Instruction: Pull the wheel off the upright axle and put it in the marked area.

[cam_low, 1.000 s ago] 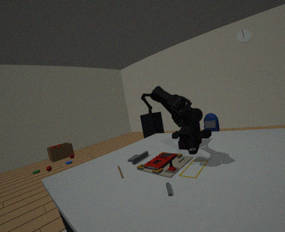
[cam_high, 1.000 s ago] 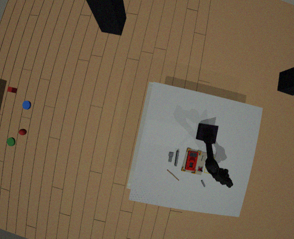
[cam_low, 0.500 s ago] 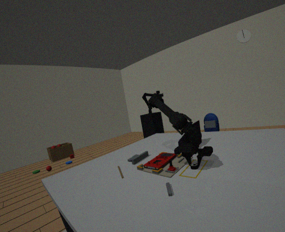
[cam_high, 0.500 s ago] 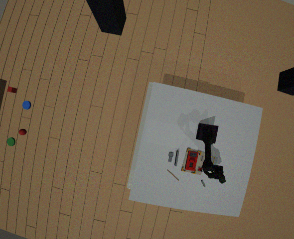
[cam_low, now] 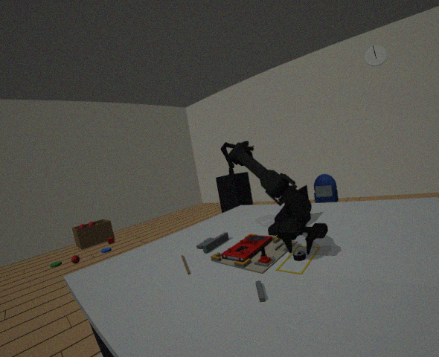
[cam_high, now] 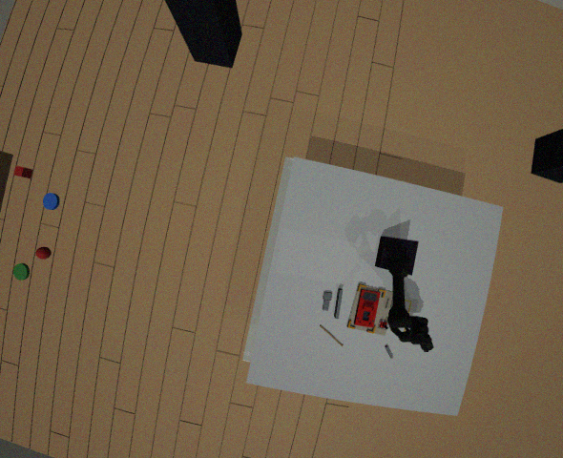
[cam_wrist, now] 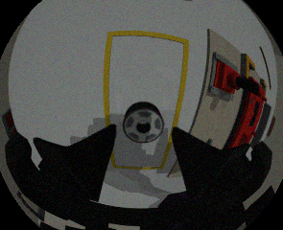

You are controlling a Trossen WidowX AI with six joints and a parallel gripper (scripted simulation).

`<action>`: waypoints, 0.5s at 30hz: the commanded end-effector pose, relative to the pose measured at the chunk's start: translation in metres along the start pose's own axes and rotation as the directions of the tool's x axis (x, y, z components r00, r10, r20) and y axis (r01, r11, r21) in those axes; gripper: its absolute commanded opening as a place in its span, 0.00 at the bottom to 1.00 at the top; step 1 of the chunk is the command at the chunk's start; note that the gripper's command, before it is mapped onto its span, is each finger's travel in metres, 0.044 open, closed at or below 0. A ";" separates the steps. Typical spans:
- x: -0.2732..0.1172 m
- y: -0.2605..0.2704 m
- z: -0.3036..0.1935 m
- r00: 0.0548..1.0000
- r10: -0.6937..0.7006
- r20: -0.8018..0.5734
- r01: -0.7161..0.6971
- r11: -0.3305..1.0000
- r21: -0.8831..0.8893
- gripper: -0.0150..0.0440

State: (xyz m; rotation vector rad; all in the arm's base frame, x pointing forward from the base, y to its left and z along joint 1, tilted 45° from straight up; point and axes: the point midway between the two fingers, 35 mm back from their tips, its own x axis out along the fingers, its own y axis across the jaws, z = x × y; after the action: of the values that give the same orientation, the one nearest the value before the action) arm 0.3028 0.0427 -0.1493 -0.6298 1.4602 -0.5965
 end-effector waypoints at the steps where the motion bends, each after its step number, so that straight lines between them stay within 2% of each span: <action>1: -0.024 0.002 0.004 1.000 0.011 0.020 -0.011 1.000 0.004 0.76; 4: -0.048 0.002 0.002 1.000 0.012 0.024 -0.012 1.000 0.003 0.76; 7: -0.054 0.002 0.002 1.000 0.011 0.025 -0.012 1.000 0.003 0.76; 8: -0.047 0.002 0.000 1.000 0.007 0.024 -0.007 1.000 -0.004 0.81; 12: -0.065 -0.006 -0.022 1.000 0.012 0.024 -0.012 1.000 -0.004 0.99; 15: -0.079 -0.015 -0.044 1.000 0.014 0.023 -0.014 1.000 -0.004 1.00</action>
State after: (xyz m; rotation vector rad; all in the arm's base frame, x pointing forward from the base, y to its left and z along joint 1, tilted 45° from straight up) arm 0.2715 0.0810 -0.0971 -0.6329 1.4527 -0.5841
